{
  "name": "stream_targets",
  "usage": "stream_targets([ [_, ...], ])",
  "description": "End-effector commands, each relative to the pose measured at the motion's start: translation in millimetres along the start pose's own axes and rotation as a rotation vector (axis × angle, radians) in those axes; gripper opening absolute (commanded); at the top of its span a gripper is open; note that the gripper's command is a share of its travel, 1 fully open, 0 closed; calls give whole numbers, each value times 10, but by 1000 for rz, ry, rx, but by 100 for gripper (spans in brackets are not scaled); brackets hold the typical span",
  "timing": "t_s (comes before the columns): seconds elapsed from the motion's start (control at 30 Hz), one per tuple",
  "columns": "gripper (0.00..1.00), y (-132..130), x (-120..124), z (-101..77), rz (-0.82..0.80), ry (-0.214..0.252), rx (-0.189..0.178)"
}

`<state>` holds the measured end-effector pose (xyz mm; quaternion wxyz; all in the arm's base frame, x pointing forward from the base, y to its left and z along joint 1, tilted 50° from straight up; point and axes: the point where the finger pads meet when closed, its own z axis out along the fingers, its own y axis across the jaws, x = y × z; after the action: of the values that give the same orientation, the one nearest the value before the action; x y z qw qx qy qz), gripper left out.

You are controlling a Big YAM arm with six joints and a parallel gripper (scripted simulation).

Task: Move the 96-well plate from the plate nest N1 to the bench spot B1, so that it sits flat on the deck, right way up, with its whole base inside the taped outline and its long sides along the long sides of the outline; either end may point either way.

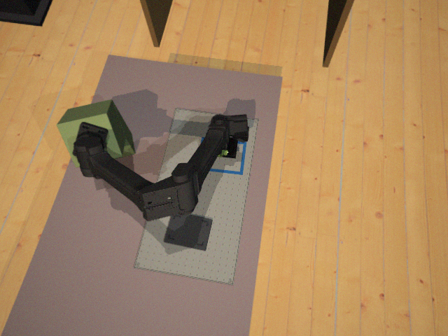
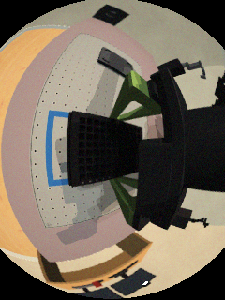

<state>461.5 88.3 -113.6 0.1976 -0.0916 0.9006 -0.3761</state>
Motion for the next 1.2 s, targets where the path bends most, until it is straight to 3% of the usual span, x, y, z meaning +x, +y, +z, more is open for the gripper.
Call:
stream_targets([
  [0.0, 0, 3, -91, -71, 11, -21, -5],
  [0.4, 0, 0, -91, -71, 11, -21, -5],
  [0.43, 0, -92, -103, -9, 25, -17, 0],
  [0.6, 0, -19, -33, 141, 8, -3, 1],
  [0.7, 0, 64, -85, 110, -1, -23, -8],
  [0.87, 0, -101, -213, 150, 41, -30, -2],
  [0.97, 0, -15, -90, 287, 15, -8, -1],
  [1.07, 0, 56, -35, 274, -8, -15, -6],
  [1.17, 0, -11, -35, 392, 8, -3, 0],
])
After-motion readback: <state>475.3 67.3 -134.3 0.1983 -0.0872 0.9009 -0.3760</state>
